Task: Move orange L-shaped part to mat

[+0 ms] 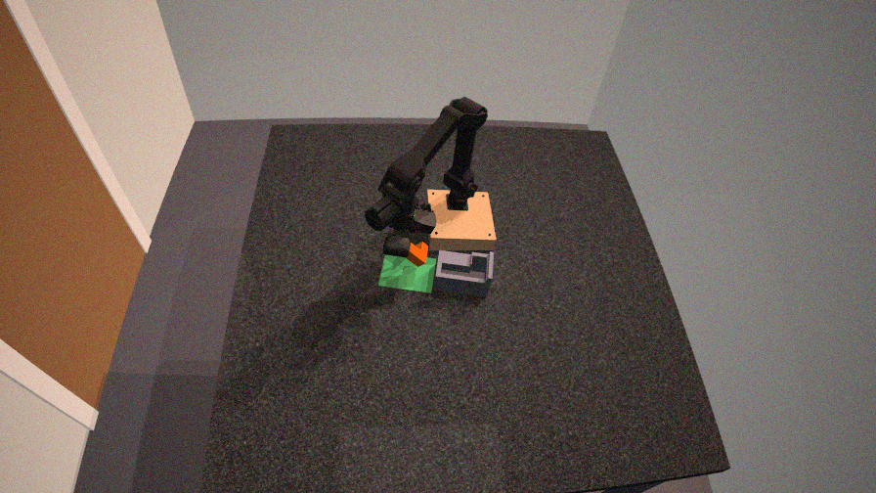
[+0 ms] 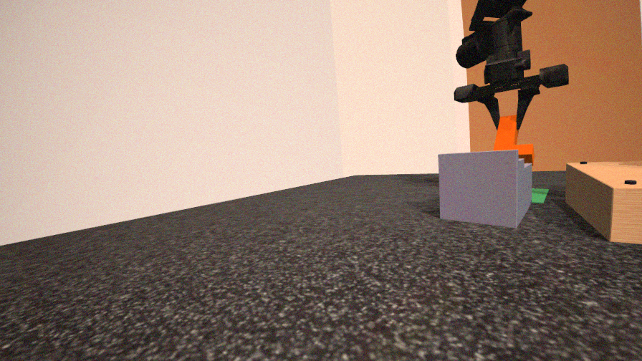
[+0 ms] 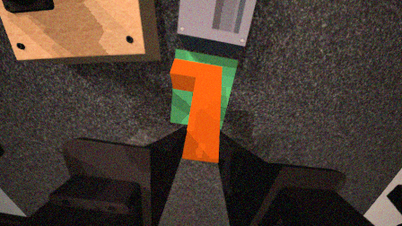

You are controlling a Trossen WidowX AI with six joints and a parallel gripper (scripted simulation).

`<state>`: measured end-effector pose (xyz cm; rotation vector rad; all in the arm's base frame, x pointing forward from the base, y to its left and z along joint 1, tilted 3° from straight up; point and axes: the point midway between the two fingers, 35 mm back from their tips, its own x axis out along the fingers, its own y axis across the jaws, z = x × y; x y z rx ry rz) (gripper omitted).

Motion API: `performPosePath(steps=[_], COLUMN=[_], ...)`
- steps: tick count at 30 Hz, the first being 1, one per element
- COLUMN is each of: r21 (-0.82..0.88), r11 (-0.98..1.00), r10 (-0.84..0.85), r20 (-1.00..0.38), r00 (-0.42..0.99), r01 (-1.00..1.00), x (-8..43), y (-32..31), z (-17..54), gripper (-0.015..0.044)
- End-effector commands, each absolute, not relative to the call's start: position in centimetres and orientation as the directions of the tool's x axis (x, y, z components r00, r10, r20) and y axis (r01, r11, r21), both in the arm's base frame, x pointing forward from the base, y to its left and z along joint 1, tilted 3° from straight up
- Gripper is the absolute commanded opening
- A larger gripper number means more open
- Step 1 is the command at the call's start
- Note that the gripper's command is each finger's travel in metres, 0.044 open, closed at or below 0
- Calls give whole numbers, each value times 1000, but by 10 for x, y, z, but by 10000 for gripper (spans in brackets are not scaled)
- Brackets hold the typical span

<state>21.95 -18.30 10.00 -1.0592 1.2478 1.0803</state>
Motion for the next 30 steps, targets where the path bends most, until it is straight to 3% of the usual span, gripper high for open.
performPosePath(steps=[1, 30], r21=[-9, -9], r11=[177, 177], r10=[37, 38], r20=[-999, -999], r00=[16, 16], r01=[-984, -984], x=[218, 219], y=[-182, -180], z=[92, 46], gripper=[0, 0])
